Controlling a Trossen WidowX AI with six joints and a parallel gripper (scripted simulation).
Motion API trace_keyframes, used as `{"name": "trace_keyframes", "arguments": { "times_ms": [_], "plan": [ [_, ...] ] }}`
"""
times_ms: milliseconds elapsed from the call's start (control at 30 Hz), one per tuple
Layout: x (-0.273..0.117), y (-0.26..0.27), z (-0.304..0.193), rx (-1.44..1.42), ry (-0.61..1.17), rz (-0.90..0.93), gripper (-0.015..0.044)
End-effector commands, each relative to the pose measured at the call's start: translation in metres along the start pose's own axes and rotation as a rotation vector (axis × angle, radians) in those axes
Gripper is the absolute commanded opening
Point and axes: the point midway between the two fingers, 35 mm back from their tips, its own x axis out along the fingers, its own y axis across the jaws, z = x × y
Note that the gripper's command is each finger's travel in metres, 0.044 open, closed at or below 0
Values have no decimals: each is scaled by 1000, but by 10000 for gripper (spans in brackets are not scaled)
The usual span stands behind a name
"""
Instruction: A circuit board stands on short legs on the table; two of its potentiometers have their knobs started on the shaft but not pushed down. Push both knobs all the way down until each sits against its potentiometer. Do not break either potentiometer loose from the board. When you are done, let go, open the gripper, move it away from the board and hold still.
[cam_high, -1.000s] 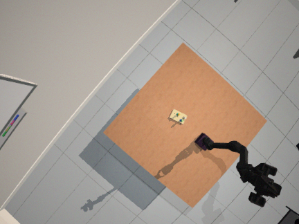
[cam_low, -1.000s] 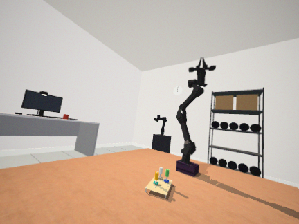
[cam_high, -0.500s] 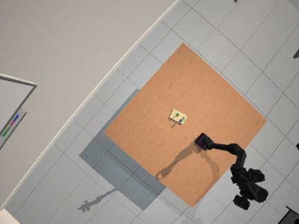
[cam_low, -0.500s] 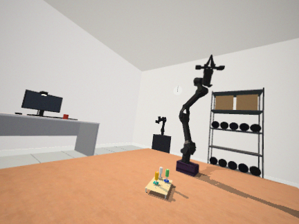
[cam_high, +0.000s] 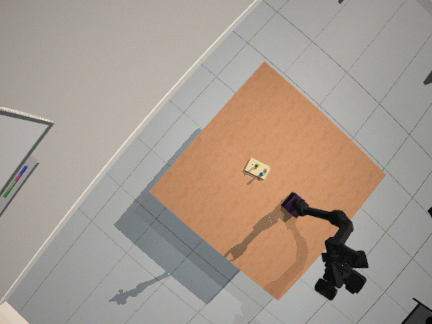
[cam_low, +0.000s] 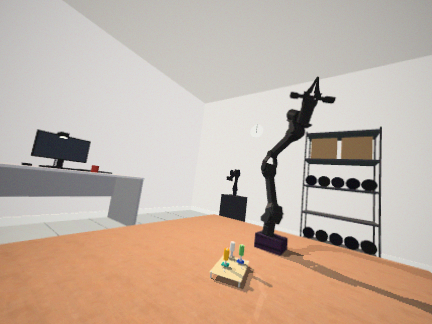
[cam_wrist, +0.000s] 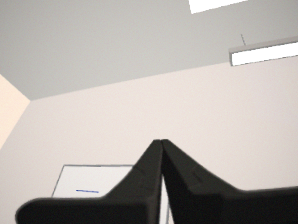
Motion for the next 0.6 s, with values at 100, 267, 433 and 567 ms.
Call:
{"name": "trace_keyframes", "arguments": {
  "times_ms": [100,267,433,567],
  "plan": [
    [1,20,-42,2,97,63,0],
    [0,29,-73,23,174,94,0],
    [-1,31,-100,22,242,97,0],
    [-3,33,-123,35,301,101,0]
  ]
}}
